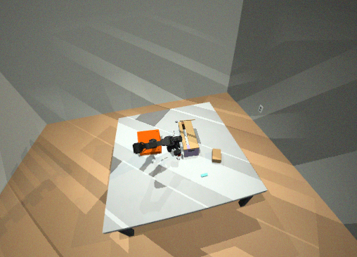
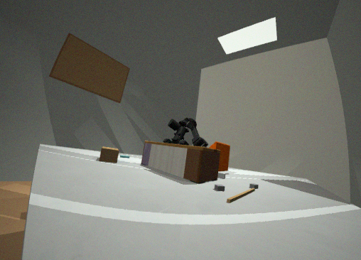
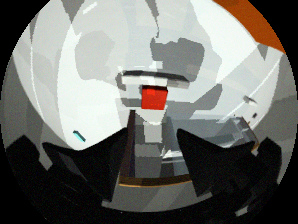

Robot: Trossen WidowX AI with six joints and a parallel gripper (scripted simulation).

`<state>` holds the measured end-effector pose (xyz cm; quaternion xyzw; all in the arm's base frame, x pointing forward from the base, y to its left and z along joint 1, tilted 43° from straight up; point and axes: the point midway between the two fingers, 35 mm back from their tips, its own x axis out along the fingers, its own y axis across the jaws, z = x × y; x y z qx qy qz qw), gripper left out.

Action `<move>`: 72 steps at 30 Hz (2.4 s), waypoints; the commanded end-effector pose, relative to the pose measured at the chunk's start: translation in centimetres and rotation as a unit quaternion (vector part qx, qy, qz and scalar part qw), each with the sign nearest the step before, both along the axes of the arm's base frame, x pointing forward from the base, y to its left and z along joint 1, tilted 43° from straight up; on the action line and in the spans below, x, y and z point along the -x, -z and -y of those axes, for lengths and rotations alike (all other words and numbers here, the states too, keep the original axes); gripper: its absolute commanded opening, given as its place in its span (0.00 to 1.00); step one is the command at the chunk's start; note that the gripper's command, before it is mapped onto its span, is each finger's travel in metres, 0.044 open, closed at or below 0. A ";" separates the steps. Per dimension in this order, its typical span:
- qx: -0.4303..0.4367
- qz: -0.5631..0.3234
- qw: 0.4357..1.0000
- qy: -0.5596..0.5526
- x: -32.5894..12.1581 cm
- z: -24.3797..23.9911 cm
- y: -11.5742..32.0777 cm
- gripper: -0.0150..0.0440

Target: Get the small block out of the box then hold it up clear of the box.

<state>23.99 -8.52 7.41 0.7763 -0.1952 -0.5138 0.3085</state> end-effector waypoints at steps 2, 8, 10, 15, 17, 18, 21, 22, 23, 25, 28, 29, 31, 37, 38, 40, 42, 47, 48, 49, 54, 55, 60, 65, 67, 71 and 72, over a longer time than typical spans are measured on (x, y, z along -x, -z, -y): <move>-0.001 0.003 1.000 0.006 0.1 0.3 0.4 0.74; -0.002 0.000 1.000 0.006 0.1 0.9 1.2 0.74; -0.002 0.000 1.000 0.006 0.0 1.1 1.5 0.74; -0.002 0.001 1.000 0.007 0.0 1.6 2.1 0.74; -0.002 0.001 1.000 0.007 0.0 1.8 2.3 0.74; -0.002 0.001 1.000 0.007 0.0 1.9 2.4 0.74; -0.002 0.001 1.000 0.007 0.0 2.3 2.8 0.74; -0.002 0.001 1.000 0.007 0.1 2.4 2.9 0.74; -0.002 0.002 1.000 0.007 0.1 2.5 3.0 0.74; -0.002 0.002 1.000 0.007 0.1 2.7 3.3 0.74; -0.002 0.002 1.000 0.007 0.2 3.0 3.6 0.74; -0.001 0.002 1.000 0.007 0.2 3.1 3.7 0.74; -0.001 0.003 1.000 0.007 0.2 3.4 4.0 0.74; 0.000 0.004 1.000 0.007 0.4 4.0 4.6 0.74; 0.001 0.004 1.000 0.007 0.4 4.0 4.6 0.74; 0.001 0.004 1.000 0.007 0.4 4.1 4.6 0.69; 0.001 0.004 1.000 0.007 0.4 4.1 4.6 0.60; 0.001 0.004 1.000 0.007 0.4 4.1 4.6 0.41; 0.001 0.004 1.000 0.007 0.4 4.1 4.6 0.40; 0.001 0.004 1.000 0.007 0.4 4.1 4.6 0.39; 0.007 -0.007 1.000 -0.020 0.0 3.4 4.4 0.25; 0.006 -0.007 1.000 -0.018 -0.1 3.2 4.2 0.25; 0.003 -0.004 1.000 -0.011 -0.2 2.4 3.2 0.25; 0.000 0.001 1.000 0.000 -0.2 1.0 1.6 0.25; 0.000 0.004 1.000 0.004 -0.1 0.5 0.8 0.25; 0.001 0.008 1.000 0.008 0.2 -0.2 -0.2 0.25; 0.001 0.008 1.000 0.008 0.2 -0.2 -0.2 0.25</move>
